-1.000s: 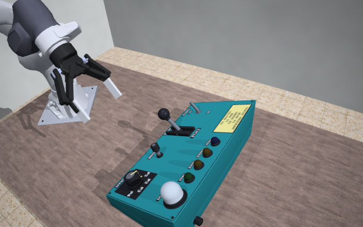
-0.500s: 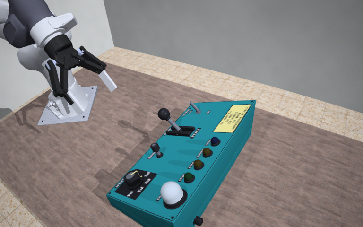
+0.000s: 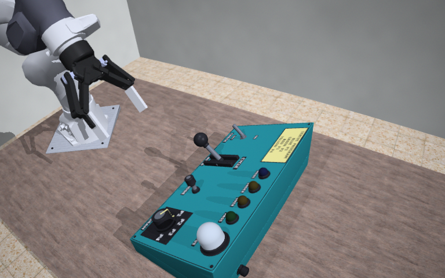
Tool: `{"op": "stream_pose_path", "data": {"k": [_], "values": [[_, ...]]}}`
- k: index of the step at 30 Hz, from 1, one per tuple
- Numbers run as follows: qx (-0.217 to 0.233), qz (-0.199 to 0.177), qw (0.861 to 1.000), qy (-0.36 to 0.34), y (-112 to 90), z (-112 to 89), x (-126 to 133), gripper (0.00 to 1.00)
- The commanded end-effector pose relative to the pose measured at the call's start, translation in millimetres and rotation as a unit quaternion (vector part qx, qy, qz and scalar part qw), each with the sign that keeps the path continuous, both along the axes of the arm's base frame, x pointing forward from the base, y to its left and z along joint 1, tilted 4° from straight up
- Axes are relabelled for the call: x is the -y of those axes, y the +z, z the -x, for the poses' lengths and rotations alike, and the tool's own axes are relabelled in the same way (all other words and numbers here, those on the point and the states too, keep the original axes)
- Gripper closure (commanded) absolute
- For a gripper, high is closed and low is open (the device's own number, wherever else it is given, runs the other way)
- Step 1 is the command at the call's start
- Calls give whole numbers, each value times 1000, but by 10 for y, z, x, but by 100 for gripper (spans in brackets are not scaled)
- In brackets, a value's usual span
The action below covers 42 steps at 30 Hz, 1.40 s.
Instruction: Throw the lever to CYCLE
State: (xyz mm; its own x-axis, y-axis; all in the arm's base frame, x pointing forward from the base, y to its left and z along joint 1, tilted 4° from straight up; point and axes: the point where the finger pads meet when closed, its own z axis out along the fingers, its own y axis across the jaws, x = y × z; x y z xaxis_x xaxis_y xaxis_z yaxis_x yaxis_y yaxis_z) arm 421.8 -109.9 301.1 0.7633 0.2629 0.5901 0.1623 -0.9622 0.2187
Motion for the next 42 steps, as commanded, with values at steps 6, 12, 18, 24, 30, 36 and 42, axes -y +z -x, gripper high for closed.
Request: {"op": "stream_pose_path", "data": {"k": [6,12,18,24,30,36,42], "values": [[-78,-61,992,-79,-235,-621,-790,0],[-109,-74,985,-107,-454,-907,-1461,0],[-112,-75,985,-110,-480,-928,-1530,0],[-112,-75,985,-110,-480,-928,-1530,0],[-112,-75,985,-110,-480,-928,-1530,0],[-112,-75,985,-110,-480,-928,-1530,0],[-112,-75,985,-110,-480,-928,-1530,56]]}}
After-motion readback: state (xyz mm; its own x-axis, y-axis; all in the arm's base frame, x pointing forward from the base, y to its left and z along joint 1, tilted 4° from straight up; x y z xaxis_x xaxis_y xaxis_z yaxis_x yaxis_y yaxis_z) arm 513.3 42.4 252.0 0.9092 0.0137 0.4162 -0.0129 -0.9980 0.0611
